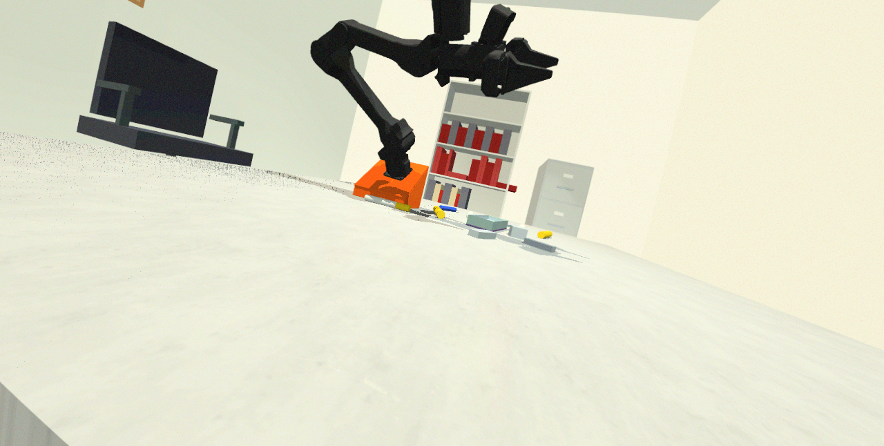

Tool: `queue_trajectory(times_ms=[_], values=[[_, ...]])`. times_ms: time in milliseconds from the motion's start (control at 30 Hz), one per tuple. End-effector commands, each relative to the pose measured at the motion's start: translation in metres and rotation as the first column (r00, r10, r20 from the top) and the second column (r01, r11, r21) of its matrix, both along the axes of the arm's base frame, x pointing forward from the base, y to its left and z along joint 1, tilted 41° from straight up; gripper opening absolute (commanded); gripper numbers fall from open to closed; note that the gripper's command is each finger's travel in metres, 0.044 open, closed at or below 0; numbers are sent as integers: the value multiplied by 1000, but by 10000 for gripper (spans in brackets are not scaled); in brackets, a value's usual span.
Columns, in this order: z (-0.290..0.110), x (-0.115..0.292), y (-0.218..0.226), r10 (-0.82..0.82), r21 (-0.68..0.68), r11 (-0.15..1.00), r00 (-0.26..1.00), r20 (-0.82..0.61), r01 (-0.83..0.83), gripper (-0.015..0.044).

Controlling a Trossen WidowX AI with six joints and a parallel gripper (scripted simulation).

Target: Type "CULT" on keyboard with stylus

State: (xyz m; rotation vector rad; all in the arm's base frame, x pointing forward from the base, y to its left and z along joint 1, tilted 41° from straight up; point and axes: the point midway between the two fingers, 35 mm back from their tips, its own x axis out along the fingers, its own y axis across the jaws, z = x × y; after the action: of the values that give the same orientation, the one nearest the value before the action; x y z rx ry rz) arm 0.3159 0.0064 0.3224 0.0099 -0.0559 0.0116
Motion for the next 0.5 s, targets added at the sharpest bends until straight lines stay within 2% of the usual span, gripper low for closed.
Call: queue_trajectory(times_ms=[0,67,233,467], values=[[-2,2,1,1,3,1000,1000,-10,-1,414],[-22,13,5,6,25,1000,996,-93,-4,361],[-100,44,25,16,80,997,918,-396,17,230],[-201,60,56,-62,43,989,674,-737,139,46]])
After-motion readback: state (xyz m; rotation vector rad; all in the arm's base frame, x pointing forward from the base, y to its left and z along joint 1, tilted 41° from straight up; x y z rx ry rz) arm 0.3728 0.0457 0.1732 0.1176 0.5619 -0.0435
